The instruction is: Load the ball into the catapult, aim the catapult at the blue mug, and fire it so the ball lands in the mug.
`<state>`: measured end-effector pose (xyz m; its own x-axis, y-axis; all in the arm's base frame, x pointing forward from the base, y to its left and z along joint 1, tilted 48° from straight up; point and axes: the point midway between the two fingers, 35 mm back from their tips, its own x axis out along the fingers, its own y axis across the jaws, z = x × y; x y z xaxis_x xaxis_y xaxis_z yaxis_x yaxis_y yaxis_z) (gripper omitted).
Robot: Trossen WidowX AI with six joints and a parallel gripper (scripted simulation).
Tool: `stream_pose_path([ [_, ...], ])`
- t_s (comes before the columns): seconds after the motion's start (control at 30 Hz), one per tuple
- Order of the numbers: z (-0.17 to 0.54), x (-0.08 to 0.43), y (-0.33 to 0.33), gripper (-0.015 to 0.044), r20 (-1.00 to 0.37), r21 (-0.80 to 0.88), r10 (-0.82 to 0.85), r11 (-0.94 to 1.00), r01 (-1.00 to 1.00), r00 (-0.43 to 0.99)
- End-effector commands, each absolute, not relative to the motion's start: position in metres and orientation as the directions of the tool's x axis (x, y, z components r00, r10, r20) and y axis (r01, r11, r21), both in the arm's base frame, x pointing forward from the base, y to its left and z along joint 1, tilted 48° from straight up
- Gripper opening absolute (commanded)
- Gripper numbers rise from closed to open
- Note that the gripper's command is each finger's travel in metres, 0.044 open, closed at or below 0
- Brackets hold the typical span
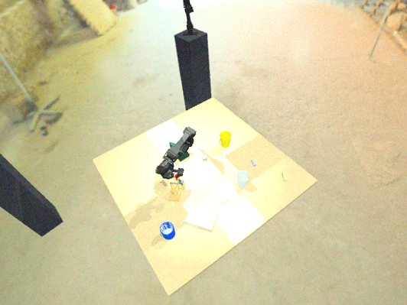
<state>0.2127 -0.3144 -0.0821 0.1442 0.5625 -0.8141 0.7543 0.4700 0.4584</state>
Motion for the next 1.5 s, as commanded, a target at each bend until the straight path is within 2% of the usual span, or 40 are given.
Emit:
stream_pose_path([
  [0.0, -0.094, 0.238, -0.344, 0.044, -0.854, 0.458, 0.464, 0.459, 0.761, 0.234],
  [0.3, -0.11, 0.295, -0.409, 0.044, -0.867, 0.498, 0.24, 0.437, 0.748, 0.437],
  [0.6, -0.108, 0.343, -0.468, 0.044, -0.776, 0.58, 0.044, 0.44, 0.685, 0.629],
  [1.3, -0.108, 0.345, -0.473, 0.044, -0.766, 0.586, 0.029, 0.442, 0.679, 0.642],
  [1.47, -0.108, 0.345, -0.473, 0.0309, -0.766, 0.586, 0.029, 0.442, 0.679, 0.642],
])
